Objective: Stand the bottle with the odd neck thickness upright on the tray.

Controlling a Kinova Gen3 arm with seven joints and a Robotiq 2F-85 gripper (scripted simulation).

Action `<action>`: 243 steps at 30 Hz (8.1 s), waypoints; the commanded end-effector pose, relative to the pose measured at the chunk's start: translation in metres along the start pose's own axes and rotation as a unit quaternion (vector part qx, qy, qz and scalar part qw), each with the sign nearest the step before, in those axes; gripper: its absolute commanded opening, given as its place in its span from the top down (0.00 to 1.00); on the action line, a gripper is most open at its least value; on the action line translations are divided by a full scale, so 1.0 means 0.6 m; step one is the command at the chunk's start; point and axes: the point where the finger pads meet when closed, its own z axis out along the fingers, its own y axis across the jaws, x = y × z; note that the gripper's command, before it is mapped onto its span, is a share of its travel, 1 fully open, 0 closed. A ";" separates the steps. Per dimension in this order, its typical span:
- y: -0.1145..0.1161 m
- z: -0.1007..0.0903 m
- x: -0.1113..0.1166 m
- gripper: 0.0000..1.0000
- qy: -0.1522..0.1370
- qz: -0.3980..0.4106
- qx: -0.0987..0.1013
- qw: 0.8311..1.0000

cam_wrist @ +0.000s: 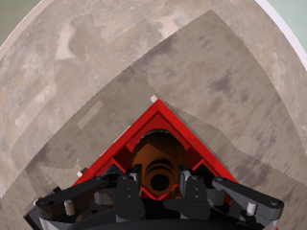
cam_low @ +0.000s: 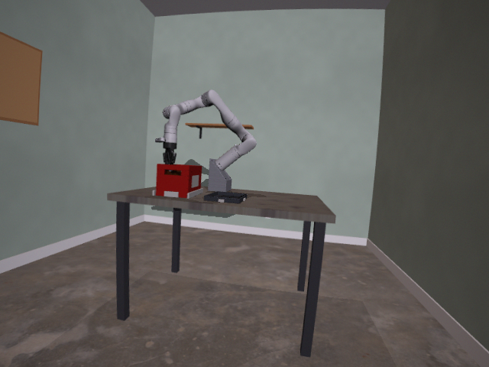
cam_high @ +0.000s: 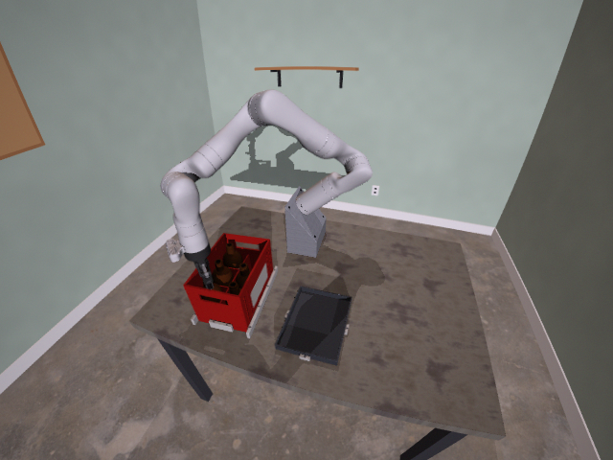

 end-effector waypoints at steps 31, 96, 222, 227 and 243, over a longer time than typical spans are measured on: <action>0.000 -0.002 0.001 1.00 0.001 0.000 0.000 1.000; 0.000 -0.003 0.001 0.36 0.001 0.000 0.000 1.000; -0.107 -0.145 -0.105 0.36 0.001 0.000 0.000 1.000; -0.107 -0.145 -0.105 0.36 0.001 0.000 0.000 1.000; -0.107 -0.142 -0.105 0.36 0.001 0.000 0.000 1.000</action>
